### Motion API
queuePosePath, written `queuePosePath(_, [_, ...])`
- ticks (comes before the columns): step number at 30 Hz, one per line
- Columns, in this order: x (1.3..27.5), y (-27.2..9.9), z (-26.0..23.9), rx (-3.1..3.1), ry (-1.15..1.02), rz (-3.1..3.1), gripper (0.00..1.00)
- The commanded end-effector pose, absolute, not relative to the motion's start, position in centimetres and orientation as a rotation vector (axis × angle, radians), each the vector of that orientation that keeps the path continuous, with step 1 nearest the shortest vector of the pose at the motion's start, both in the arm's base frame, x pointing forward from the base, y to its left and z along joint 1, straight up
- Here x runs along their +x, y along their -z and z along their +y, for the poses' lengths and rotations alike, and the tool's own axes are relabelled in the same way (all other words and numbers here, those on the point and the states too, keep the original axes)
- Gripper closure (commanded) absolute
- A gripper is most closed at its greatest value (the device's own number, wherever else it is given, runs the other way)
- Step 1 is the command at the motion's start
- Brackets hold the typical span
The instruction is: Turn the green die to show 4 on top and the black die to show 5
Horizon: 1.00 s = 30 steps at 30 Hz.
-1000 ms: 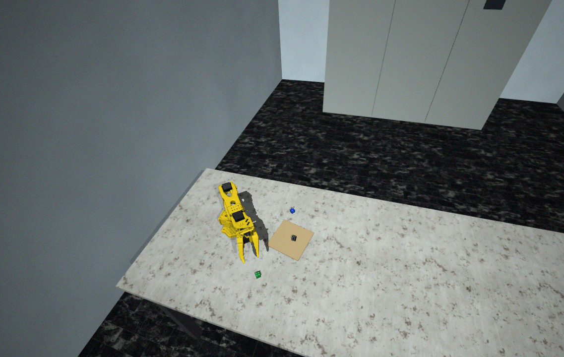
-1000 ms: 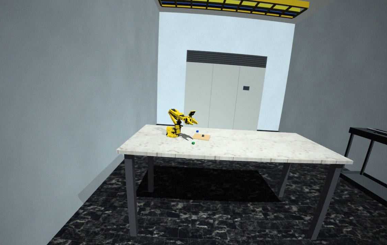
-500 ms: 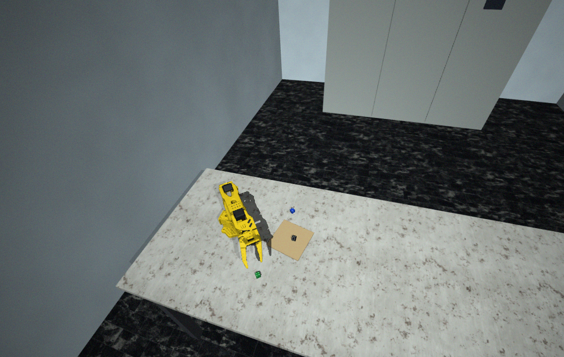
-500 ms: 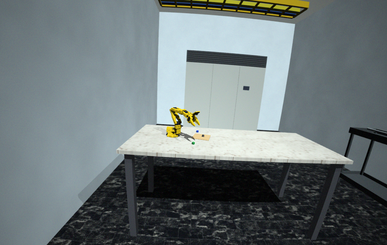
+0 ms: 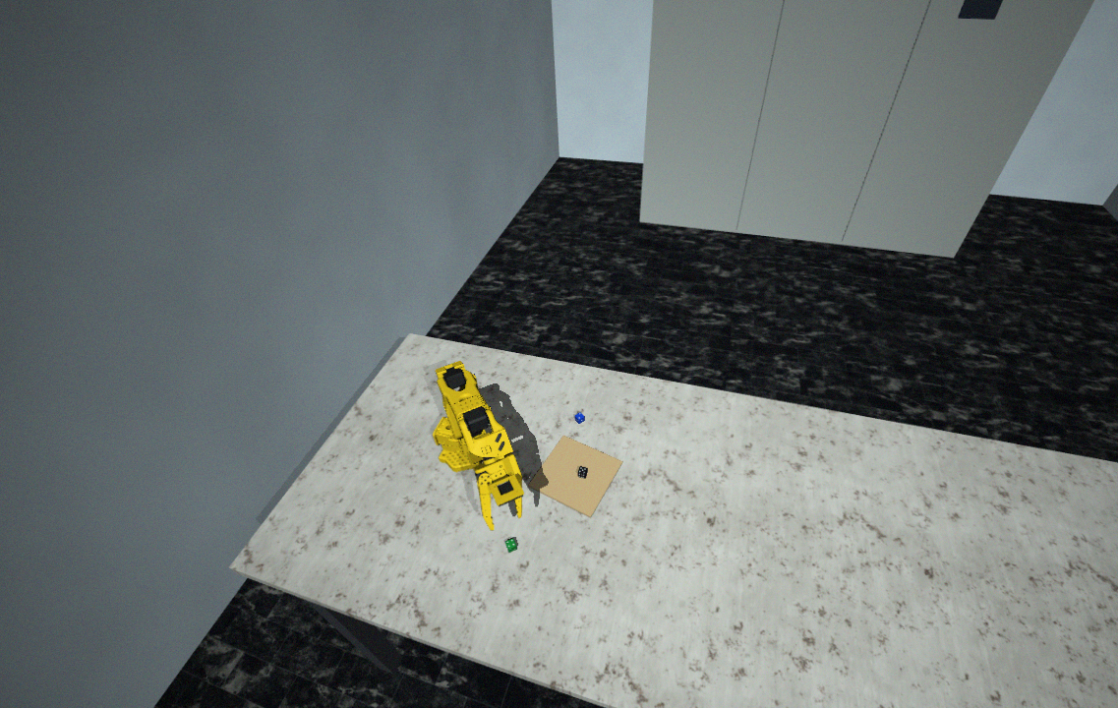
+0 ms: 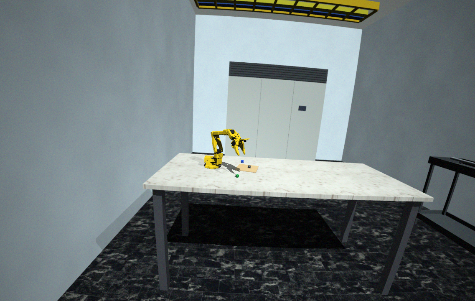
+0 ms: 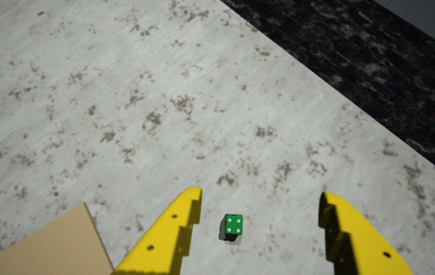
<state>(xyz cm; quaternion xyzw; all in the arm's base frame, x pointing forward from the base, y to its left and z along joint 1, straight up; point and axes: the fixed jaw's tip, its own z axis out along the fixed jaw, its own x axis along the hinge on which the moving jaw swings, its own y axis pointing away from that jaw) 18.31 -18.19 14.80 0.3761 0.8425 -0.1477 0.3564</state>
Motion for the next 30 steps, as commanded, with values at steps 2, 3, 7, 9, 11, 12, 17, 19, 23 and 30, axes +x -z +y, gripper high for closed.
queuePosePath(2, [18.3, -16.0, -17.8, 1.012, 0.334, 2.256, 0.75])
queuePosePath(3, [18.2, -16.0, -17.6, 1.020, 0.325, 2.274, 0.75])
queuePosePath(7, [17.9, -15.9, -17.2, 1.048, 0.296, 2.334, 0.75])
queuePosePath(9, [17.8, -15.9, -17.0, 1.058, 0.284, 2.357, 0.75])
queuePosePath(11, [17.8, -15.9, -17.0, 1.058, 0.284, 2.357, 0.75])
queuePosePath(12, [17.7, -15.9, -17.0, 1.063, 0.279, 2.367, 0.75])
queuePosePath(17, [17.5, -15.9, -16.7, 1.079, 0.261, 2.403, 0.75])
queuePosePath(19, [17.4, -15.9, -16.6, 1.083, 0.257, 2.410, 0.75])
queuePosePath(23, [17.4, -15.9, -16.6, 1.086, 0.253, 2.417, 0.75])
queuePosePath(30, [17.4, -15.9, -16.6, 1.087, 0.252, 2.419, 0.75])
